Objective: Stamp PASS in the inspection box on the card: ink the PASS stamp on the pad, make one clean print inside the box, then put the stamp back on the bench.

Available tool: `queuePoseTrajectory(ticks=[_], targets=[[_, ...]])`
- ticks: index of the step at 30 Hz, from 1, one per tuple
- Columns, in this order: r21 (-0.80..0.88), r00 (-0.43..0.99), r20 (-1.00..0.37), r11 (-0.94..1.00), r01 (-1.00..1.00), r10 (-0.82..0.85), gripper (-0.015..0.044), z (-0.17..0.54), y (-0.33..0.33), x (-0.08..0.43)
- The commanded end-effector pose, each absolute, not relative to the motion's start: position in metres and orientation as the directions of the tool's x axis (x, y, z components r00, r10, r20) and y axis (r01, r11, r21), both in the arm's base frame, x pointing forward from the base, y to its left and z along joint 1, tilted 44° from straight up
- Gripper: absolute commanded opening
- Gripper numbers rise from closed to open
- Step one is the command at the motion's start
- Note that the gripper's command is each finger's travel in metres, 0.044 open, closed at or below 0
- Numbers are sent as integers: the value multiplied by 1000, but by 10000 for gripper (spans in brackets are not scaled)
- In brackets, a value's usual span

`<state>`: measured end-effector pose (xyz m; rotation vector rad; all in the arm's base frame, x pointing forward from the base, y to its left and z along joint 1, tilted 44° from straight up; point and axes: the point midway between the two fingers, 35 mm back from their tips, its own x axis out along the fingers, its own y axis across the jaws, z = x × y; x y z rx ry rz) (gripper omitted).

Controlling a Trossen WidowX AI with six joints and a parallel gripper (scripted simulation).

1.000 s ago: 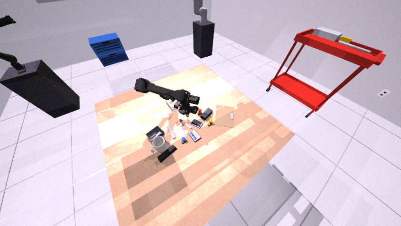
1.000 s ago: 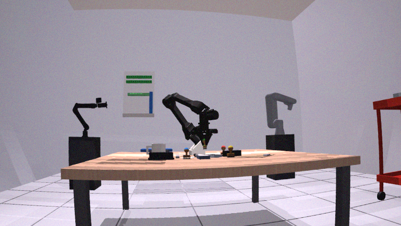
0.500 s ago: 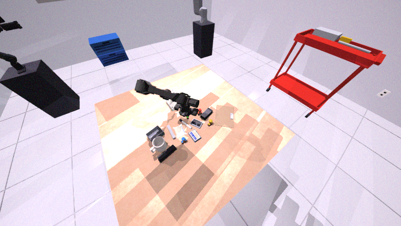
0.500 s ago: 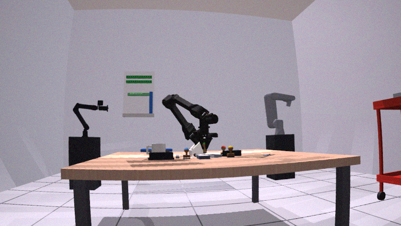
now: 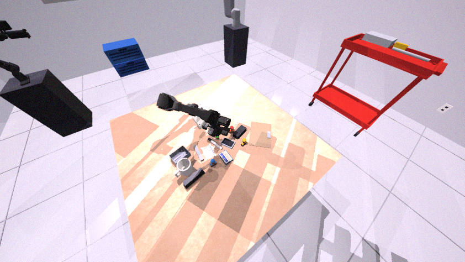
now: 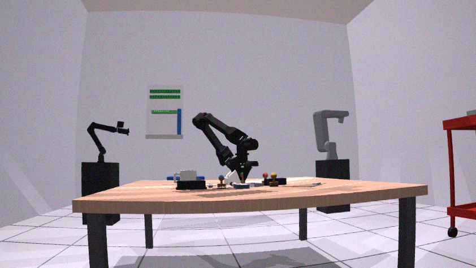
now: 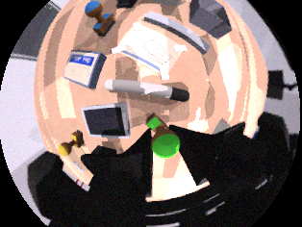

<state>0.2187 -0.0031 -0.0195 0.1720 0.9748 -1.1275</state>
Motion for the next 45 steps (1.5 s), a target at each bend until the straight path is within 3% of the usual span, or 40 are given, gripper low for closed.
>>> queuePoseTrajectory(ticks=[1,7,17,45], targets=[[-339,83,-728,462,820,-680,131,-19,-3,219],[-339,83,-728,462,820,-680,269,-19,-3,219],[-344,80,-729,465,816,-680,269,63,77,211],[-344,84,-727,467,815,-681,269,66,78,211]])
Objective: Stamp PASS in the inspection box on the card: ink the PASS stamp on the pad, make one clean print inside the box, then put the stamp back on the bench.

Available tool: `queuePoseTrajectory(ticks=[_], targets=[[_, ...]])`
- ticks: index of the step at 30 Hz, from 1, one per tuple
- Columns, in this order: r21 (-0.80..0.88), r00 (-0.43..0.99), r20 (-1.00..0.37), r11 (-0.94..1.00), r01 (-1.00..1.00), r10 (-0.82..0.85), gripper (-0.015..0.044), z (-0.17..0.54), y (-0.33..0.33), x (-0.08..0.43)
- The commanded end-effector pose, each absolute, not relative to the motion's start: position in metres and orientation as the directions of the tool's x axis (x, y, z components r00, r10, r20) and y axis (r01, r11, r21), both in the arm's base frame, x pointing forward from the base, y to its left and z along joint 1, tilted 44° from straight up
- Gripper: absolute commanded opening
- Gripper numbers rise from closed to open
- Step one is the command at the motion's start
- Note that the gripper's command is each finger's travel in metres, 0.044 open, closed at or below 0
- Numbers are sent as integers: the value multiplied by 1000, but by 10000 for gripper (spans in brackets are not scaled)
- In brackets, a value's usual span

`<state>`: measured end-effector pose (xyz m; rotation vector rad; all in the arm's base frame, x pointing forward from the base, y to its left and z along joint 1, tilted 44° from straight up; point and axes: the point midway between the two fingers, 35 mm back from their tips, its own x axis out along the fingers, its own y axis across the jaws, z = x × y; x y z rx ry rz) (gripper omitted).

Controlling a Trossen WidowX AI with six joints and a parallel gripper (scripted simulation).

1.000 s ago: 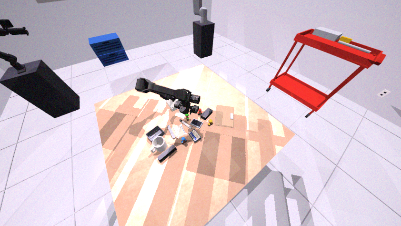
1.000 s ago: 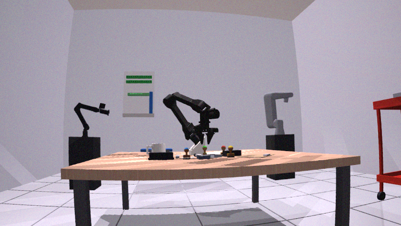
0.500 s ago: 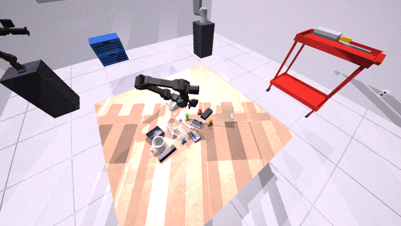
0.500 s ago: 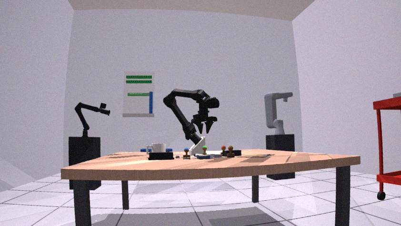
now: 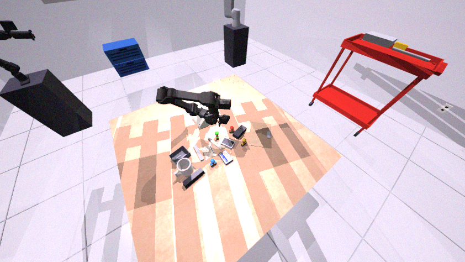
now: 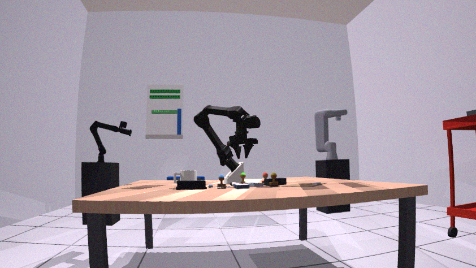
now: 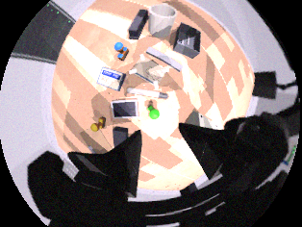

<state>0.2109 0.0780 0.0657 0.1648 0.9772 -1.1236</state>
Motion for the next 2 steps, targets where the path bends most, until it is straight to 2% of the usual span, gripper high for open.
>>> queuePoseTrajectory(ticks=[1,2], targets=[[-344,84,-727,467,815,-681,269,66,78,211],[-344,84,-727,467,815,-681,269,66,78,211]])
